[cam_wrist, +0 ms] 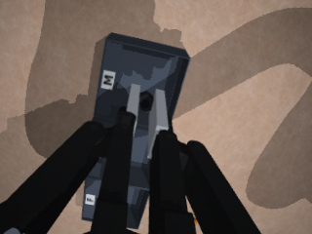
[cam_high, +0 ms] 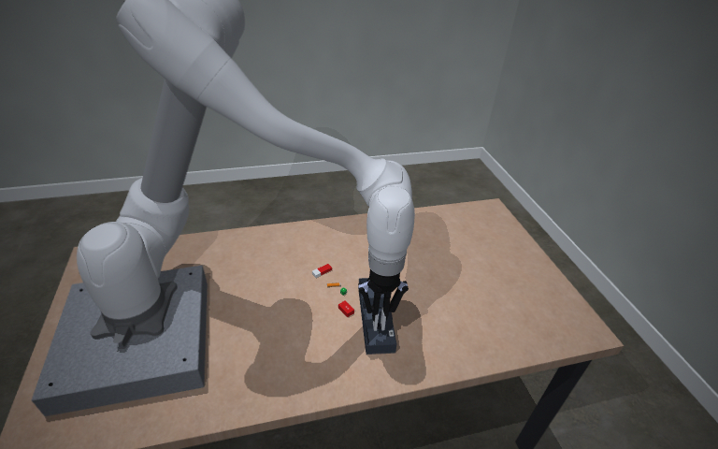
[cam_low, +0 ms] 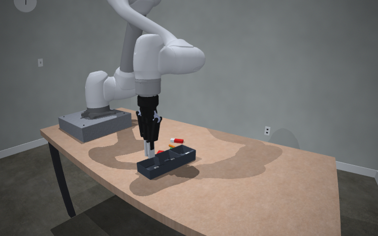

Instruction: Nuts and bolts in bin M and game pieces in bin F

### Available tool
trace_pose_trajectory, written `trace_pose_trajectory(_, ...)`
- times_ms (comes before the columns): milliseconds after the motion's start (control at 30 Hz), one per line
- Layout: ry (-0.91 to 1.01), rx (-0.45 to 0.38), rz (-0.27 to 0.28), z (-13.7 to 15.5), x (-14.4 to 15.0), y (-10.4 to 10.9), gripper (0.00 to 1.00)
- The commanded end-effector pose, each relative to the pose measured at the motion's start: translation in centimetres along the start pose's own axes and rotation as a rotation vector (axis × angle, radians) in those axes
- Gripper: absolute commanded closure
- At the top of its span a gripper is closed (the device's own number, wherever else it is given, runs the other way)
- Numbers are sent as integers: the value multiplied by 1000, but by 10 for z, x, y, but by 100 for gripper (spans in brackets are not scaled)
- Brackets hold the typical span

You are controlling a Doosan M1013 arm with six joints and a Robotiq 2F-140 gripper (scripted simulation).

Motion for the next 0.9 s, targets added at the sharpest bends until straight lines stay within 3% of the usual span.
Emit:
trace_pose_trajectory(0, 0, 0, 0, 0, 0, 0, 93)
trace_pose_trajectory(267, 0, 0, 0, 0, 1, 0, 93)
trace_pose_trajectory(867, 0, 0, 0, 0, 1, -32, 93)
Point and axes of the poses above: the point where the finger pads meet when closed, its own y axis back along the fingers, its own x axis across the jaws, z = x × y, the point moved 10 cm from there along y, back along the fingers, and after that the axes turned 2 degrees about y, right-handed, at the moved point
